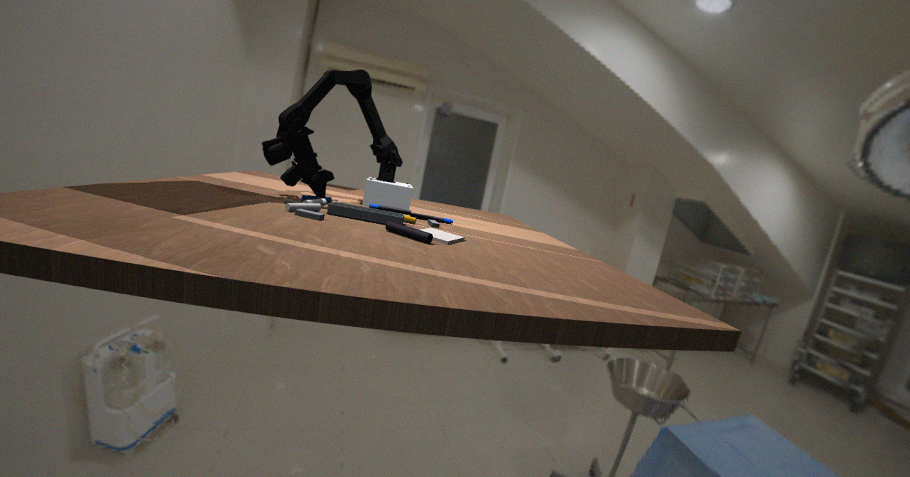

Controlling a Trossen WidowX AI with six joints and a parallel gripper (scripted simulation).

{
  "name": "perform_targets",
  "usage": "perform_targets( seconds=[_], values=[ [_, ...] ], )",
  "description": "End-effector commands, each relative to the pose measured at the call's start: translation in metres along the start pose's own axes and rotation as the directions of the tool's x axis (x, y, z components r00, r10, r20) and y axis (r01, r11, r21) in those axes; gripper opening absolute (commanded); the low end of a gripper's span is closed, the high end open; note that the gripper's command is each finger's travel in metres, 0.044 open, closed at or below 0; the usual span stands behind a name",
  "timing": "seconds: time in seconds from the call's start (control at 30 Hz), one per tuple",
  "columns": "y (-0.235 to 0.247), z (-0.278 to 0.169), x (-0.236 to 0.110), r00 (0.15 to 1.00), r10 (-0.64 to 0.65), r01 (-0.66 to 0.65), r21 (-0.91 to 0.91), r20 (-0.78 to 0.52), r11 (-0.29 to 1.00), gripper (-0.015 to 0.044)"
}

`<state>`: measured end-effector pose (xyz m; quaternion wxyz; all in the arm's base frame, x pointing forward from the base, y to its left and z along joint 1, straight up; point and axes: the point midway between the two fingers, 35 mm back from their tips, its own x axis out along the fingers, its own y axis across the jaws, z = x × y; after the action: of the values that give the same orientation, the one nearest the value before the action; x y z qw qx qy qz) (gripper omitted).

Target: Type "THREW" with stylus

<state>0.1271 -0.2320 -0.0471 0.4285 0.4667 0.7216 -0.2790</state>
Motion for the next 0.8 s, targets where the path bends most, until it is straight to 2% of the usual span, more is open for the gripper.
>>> perform_targets(
  seconds=[0.0,0.17,0.43,0.57,0.77],
  values=[
    [0.0,0.0,0.0,1.0,0.0,0.0,0.0,0.001,1.0,0.0],
    [0.0,-0.001,-0.003,1.0,0.0,0.0,0.0,0.001,1.0,0.0],
    [0.0,-0.022,-0.04,1.0,0.0,0.0,0.0,0.001,1.0,0.0],
    [0.0,-0.025,-0.044,1.0,0.0,0.0,0.0,0.0,1.0,0.0],
    [0.018,-0.015,-0.037,0.992,-0.041,0.048,-0.06,0.119,0.997,0.0]
  ],
)
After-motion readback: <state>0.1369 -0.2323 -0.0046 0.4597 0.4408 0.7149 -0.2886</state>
